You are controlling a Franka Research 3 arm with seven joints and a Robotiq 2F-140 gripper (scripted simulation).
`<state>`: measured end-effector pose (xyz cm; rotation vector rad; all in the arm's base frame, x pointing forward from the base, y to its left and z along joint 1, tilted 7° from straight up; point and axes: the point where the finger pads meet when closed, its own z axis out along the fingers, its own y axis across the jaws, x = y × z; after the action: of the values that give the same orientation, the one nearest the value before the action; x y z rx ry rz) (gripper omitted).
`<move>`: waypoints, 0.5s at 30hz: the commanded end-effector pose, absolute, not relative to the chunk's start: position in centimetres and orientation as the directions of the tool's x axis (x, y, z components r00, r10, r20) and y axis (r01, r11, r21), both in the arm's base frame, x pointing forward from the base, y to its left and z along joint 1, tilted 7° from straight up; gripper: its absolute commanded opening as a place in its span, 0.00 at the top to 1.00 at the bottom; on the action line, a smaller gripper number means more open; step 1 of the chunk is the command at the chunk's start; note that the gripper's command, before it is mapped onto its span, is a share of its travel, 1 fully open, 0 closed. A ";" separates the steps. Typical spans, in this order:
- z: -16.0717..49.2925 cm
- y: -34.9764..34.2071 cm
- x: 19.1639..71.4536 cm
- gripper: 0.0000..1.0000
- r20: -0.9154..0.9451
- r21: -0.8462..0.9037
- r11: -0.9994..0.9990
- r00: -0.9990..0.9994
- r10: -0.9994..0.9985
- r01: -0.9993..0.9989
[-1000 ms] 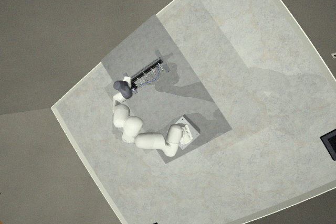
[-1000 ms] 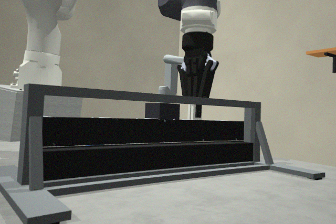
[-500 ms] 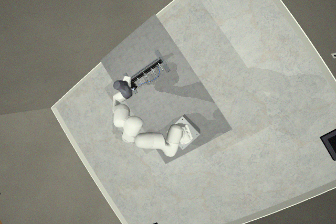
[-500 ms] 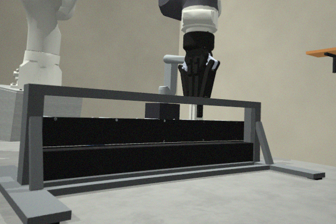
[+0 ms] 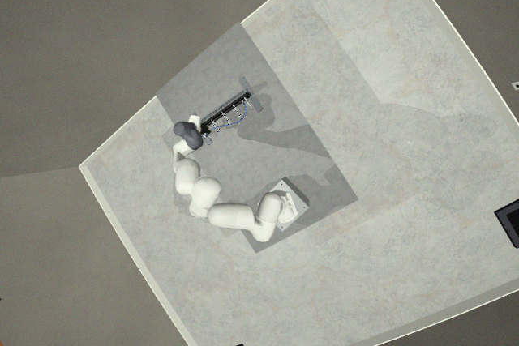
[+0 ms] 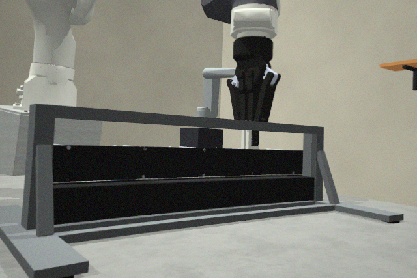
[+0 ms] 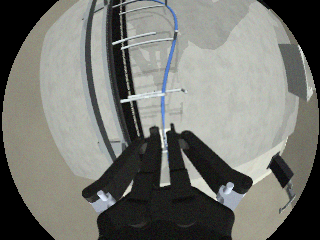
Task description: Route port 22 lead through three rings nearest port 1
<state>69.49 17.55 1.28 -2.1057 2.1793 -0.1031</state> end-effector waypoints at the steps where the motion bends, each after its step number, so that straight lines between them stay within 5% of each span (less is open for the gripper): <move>1: 1.2 17.5 69.8 1.00 -0.031 -0.116 0.037 -0.034 -0.999 -0.993; 15: 1.4 17.4 71.1 1.00 -0.031 -0.116 0.037 -0.034 -0.999 -0.993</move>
<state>71.17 17.46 1.46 -2.1100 2.1768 -0.1024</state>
